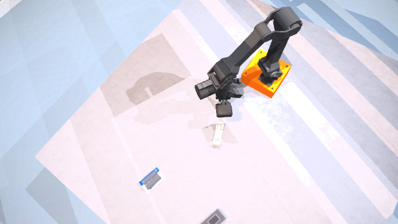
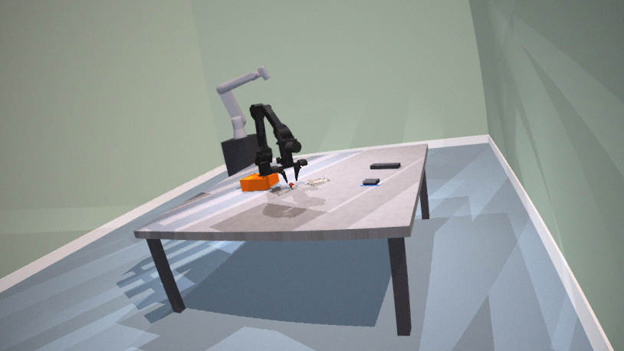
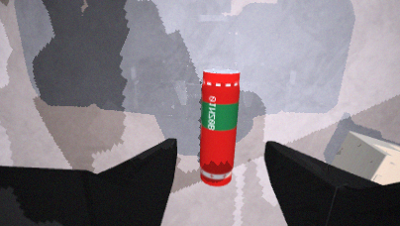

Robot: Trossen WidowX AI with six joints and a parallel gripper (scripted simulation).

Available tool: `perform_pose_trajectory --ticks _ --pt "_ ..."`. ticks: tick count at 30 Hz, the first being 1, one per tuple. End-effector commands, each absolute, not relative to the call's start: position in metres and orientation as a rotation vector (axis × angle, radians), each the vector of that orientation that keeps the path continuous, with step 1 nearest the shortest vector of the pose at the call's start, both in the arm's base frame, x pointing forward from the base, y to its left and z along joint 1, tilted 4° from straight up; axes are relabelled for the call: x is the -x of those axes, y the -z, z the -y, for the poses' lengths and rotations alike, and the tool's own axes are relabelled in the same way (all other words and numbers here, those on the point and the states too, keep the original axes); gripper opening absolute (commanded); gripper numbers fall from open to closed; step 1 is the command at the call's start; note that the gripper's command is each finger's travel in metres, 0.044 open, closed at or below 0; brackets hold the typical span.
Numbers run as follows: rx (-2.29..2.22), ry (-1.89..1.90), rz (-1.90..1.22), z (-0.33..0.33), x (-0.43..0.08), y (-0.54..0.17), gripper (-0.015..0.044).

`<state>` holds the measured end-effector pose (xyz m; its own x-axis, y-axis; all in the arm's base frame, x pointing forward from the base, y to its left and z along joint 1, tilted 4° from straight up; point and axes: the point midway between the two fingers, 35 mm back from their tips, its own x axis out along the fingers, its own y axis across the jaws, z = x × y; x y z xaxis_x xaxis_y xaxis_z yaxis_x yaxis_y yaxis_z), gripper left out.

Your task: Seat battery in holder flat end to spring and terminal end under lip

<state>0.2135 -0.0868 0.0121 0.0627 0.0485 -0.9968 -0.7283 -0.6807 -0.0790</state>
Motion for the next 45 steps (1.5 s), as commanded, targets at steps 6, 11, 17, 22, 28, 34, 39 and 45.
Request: perform_pose_trajectory --ticks 6,11,17,22,28,34,39,45 --pt "1.739 -1.685 -0.675 0.084 -0.212 0.004 0.0224" --pt "1.739 -1.685 -0.675 0.083 -0.212 0.012 0.0224" --pt "1.739 -1.685 -0.675 0.083 -0.212 0.013 0.0119" --pt "1.739 -1.685 -0.675 0.083 -0.212 0.013 0.0066" --pt "1.737 -1.679 -0.681 0.083 -0.213 0.012 0.0062" --pt "1.738 -1.68 -0.68 0.086 -0.211 -0.027 0.0062" --pt "1.735 -1.68 -0.68 0.086 -0.21 -0.038 0.0062" --pt "1.581 -1.543 -0.831 0.082 -0.224 -0.043 0.0062"
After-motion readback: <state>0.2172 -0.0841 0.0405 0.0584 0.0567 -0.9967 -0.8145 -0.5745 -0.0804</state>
